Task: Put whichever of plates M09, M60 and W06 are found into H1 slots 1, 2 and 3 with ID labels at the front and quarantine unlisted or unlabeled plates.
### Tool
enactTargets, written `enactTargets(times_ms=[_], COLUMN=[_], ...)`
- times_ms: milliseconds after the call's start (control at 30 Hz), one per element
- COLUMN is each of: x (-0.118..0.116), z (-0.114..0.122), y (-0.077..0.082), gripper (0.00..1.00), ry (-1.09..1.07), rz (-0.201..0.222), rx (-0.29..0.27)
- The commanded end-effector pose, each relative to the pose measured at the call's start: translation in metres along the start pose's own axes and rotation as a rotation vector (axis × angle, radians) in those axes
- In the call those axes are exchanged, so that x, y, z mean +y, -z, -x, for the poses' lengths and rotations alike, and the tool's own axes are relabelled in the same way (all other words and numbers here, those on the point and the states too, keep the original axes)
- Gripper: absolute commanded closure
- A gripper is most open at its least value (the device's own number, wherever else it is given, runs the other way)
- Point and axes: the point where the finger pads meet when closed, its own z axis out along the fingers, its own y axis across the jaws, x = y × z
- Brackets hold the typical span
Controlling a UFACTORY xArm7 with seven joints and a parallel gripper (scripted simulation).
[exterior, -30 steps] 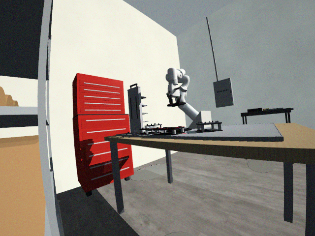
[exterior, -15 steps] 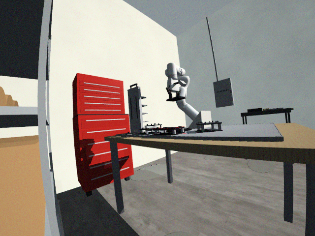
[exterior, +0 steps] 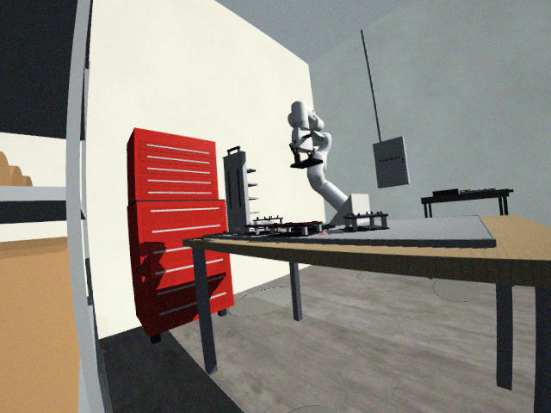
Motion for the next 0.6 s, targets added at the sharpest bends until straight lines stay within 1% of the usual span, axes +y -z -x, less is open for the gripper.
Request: enactTargets(times_ms=[0,300,367,567], x=[0.001,0.0,0.0,0.0], z=[0.0,0.0,0.0,0.0], y=[0.017,0.047,0.047,0.067], gripper=[1.0,1.0,1.0,1.0], ry=[0.001,0.001,0.001,0.001], rz=[0.003,0.003,0.003,0.003], rx=[0.002,0.002,0.002,0.002])
